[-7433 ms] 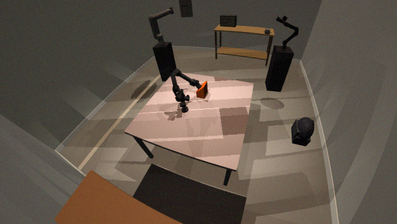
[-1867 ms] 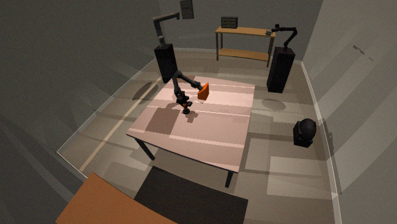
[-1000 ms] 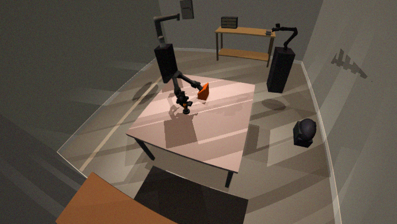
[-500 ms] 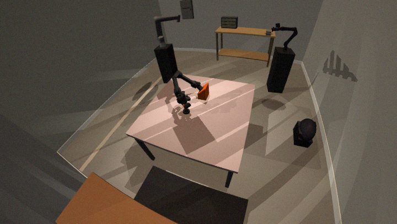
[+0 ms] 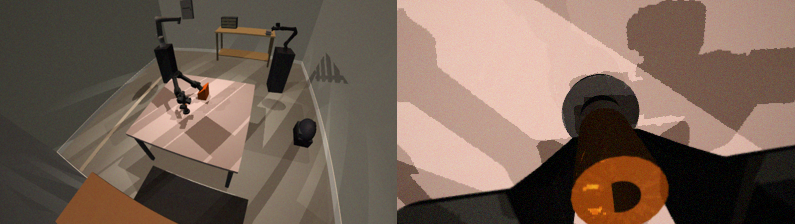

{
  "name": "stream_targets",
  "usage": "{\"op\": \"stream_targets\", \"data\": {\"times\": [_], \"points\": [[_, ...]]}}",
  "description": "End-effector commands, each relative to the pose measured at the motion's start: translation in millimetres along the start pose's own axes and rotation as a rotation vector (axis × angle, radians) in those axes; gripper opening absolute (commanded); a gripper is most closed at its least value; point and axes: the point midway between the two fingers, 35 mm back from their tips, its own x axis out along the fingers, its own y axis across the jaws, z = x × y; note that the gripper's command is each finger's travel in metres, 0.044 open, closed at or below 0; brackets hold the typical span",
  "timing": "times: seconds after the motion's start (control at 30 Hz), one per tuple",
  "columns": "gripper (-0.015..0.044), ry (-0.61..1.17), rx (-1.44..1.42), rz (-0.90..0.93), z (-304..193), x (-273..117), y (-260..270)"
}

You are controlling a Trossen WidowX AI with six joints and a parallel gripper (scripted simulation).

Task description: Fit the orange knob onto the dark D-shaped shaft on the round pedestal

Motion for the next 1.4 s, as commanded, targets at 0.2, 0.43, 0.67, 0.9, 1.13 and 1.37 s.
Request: {"op": "stream_targets", "data": {"times": [0.2, 0.43, 0.67, 0.9, 1.13, 1.37], "points": [[0.0, 0.001, 0.878, -0.01, -2.8, -4.1, -1.3], [0.0, -0.001, 1.348, -0.011, -2.3, -5.2, -0.7], [0.0, -0.004, 1.819, -0.011, -1.0, -5.4, 0.5], [0.0, -0.005, 2.003, -0.01, 2.2, -5.3, 2.3], [0.0, -0.005, 2.003, -0.01, 5.0, -5.1, 1.8], [0.0, -0.005, 2.003, -0.01, 5.8, -2.2, 1.0]]}}
